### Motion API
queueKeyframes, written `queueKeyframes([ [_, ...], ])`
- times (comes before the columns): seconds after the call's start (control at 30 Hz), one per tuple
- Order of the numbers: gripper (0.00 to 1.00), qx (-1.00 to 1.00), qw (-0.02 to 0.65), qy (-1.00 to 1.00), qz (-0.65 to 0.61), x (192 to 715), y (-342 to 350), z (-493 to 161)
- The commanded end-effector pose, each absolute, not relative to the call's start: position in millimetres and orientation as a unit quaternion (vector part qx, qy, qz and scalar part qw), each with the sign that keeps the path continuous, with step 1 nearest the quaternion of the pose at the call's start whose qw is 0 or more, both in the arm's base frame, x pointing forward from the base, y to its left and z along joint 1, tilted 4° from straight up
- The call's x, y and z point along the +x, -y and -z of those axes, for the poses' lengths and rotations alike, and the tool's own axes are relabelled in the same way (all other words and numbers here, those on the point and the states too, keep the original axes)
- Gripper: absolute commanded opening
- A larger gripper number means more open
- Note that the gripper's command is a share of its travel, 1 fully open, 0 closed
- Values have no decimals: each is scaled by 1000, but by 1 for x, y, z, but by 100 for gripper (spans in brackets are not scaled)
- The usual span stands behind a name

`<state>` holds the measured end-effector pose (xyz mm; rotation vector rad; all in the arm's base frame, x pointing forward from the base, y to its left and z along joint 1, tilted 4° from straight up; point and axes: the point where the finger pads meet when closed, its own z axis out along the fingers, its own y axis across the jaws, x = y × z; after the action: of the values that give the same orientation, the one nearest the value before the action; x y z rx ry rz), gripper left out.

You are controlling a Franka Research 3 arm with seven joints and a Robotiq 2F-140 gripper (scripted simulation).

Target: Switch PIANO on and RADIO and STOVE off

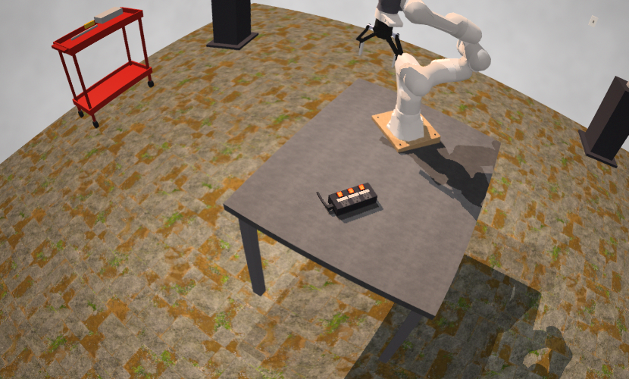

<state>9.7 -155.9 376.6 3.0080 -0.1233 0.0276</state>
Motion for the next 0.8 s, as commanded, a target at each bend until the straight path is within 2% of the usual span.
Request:
queueKeyframes([
  [0.0, 100, 997, 65, 41, -9, 10, 156, -377],
  [0.53, 100, 997, 65, 41, -9, 10, 156, -377],
  [0.57, 0, 997, 65, 41, -9, 10, 156, -377],
  [0.77, 0, 997, 65, 41, -9, 10, 156, -377],
])
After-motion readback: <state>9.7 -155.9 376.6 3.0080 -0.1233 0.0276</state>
